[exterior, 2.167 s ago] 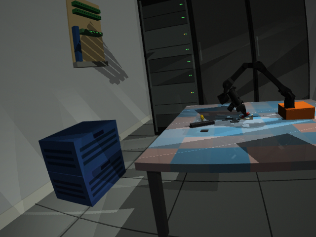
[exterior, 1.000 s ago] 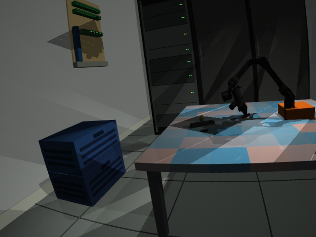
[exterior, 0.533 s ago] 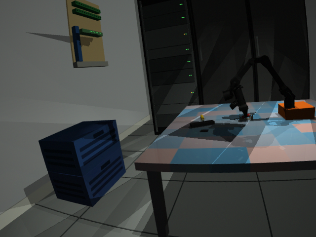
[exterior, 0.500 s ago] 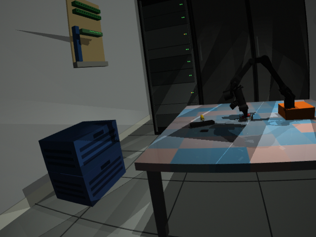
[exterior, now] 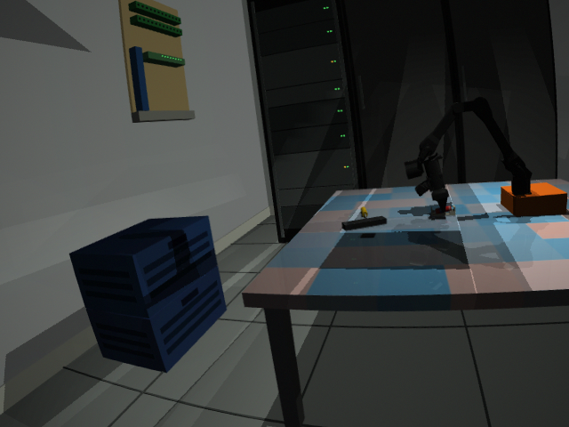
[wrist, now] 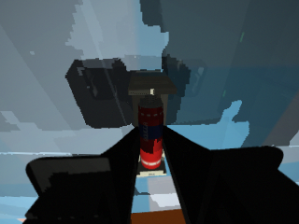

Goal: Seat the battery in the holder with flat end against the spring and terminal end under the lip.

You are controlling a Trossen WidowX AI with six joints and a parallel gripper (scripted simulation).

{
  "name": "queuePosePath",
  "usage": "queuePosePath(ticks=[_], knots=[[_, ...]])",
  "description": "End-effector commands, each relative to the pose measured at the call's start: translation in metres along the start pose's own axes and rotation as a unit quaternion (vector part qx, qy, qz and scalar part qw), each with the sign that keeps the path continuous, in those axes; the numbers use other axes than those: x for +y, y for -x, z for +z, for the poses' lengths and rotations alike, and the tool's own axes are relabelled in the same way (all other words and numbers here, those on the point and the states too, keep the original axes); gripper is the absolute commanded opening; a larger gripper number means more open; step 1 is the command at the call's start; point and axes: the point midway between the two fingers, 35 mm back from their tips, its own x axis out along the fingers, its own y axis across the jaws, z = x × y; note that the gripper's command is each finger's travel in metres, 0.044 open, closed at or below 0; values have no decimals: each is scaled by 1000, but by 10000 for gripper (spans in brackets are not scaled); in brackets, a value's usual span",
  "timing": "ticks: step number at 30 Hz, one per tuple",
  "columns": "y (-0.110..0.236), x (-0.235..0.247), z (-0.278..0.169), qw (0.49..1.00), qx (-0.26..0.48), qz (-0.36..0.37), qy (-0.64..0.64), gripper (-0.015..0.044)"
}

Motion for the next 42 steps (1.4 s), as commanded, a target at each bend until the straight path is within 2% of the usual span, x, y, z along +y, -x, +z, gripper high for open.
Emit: queuePosePath(ticks=[1,24,42], knots=[[0,0,6,1000,-22,0,-2,66],[-2,0,3,997,-76,0,-2,66],[-4,0,-5,997,-74,0,-2,66]])
